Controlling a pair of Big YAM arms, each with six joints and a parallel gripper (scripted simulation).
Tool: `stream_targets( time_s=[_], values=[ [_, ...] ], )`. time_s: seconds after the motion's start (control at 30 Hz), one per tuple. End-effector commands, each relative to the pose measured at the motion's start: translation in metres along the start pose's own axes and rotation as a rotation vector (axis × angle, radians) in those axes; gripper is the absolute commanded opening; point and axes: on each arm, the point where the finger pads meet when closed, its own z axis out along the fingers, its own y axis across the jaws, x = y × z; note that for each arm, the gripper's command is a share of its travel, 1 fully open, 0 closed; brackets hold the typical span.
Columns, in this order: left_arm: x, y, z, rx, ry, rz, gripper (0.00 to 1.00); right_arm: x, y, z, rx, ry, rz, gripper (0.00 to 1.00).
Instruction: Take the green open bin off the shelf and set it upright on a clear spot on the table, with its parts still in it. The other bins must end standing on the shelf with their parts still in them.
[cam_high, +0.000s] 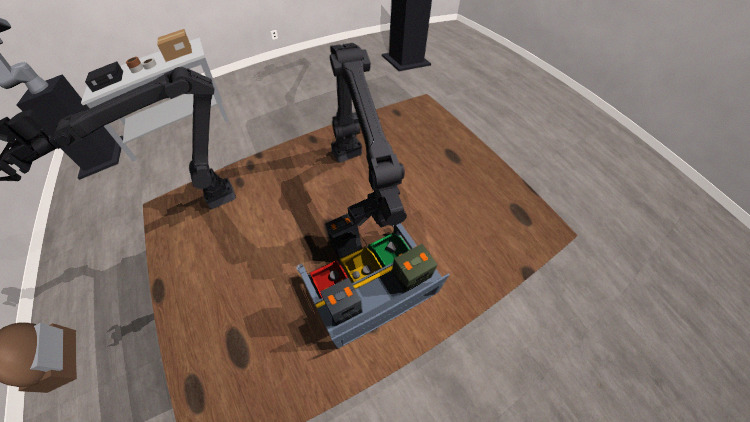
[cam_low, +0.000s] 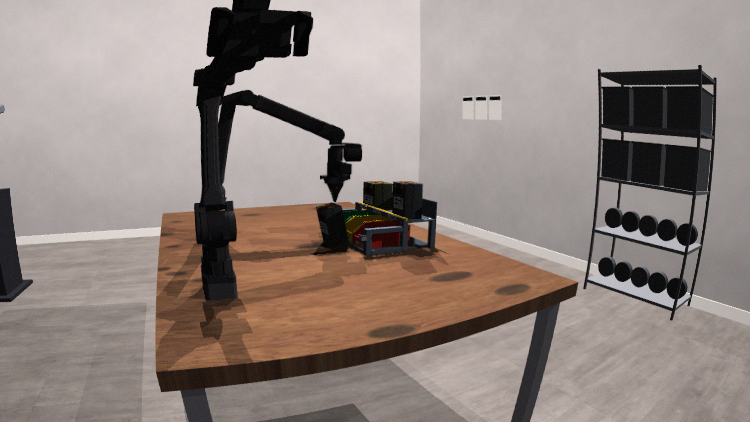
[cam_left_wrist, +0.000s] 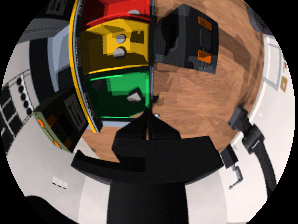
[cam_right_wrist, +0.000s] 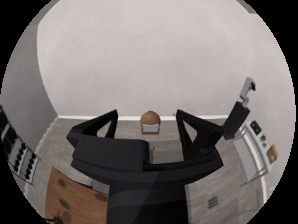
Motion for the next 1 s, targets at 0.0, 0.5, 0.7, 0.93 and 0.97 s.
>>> stream_targets(
  time_s=[0.0,0.5,0.7,0.93,0.97],
  values=[
    [0.004,0.003,0.019,0.011,0.002,0.0,0.0,-0.019,-0.005,-0.007,0.007,-0.053,-0.009,1.0],
    [-0.004,0.004,-0.006,-0.026,-0.006,0.007,0.9,-0.019,-0.005,-0.007,0.007,-0.053,-0.009,1.0],
    [-0.004,0.003,0.013,0.014,0.002,0.006,0.9,-0.019,-0.005,-0.007,0.007,-0.053,-0.009,1.0],
    [-0.004,0.004,0.003,-0.004,-0.001,0.006,0.9,-0.019,-0.005,-0.007,0.007,-0.053,-0.009,1.0],
    [-0.004,0.004,0.003,-0.004,-0.001,0.006,0.9,-0.019,-0.005,-0.007,0.007,-0.053,-0.009,1.0]
  ],
)
